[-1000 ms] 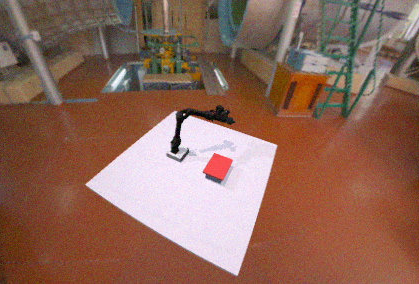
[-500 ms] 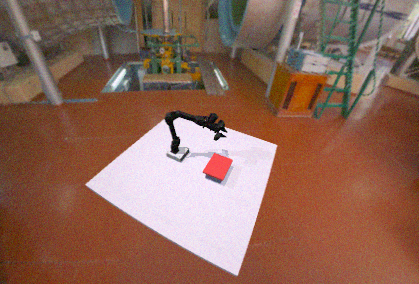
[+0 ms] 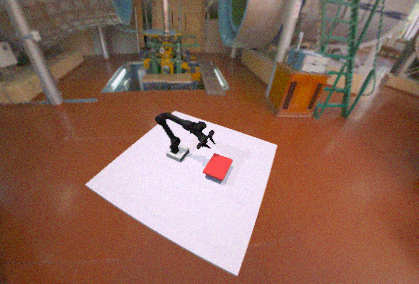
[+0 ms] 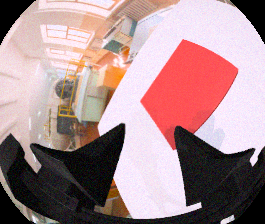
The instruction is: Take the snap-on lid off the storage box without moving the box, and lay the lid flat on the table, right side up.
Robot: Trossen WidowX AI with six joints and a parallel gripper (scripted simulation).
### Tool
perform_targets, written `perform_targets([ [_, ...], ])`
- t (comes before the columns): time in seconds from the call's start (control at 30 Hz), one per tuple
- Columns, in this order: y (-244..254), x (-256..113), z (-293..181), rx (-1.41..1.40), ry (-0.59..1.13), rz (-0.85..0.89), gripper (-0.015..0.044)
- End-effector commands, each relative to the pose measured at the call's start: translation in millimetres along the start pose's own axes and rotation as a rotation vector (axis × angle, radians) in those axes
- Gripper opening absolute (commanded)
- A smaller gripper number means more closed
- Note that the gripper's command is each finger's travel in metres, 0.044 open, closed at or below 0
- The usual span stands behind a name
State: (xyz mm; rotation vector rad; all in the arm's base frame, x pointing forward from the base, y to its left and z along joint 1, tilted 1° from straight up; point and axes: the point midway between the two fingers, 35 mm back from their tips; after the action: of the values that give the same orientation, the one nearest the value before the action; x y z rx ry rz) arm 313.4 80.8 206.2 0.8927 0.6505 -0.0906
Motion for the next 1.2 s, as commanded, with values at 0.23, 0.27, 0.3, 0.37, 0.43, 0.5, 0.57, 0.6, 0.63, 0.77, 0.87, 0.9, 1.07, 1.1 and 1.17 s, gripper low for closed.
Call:
perform_targets([
  [0.23,-72,-22,5,0.520,-0.068,-0.106,0.0235],
  [0.27,-72,-22,5,0.520,-0.068,-0.106,0.0235],
  [0.3,-72,-22,5,0.520,-0.068,-0.106,0.0235],
  [0.37,-72,-22,5,0.520,-0.068,-0.106,0.0235],
  [0.43,-70,-22,5,0.509,-0.068,-0.104,0.0235],
  [0.5,-70,-22,5,0.509,-0.068,-0.104,0.0235],
  [0.57,-73,-20,4,0.520,-0.068,-0.106,0.0235],
  [0.6,-77,-16,2,0.520,-0.068,-0.106,0.0235],
  [0.63,-84,-9,-2,0.520,-0.068,-0.106,0.0235],
  [0.77,-115,15,-22,0.520,-0.068,-0.106,0.0235],
  [0.87,-117,16,-23,0.520,-0.068,-0.106,0.0235],
  [0.9,-117,16,-23,0.520,-0.068,-0.106,0.0235],
  [1.07,-116,21,-22,0.520,-0.068,-0.106,0.0235],
  [1.1,-116,22,-22,0.520,-0.068,-0.106,0.0235],
  [1.17,-116,26,-21,0.520,-0.068,-0.106,0.0235],
])
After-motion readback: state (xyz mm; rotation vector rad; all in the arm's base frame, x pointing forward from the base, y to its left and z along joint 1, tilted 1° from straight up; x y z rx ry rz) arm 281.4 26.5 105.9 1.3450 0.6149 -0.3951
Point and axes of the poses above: the point midway between the two fingers, 35 mm back from their tips, its own x axis out along the fingers, its own y axis across the jaws, z = x × y, and after that the axes turned 6 degrees about -x, right-handed
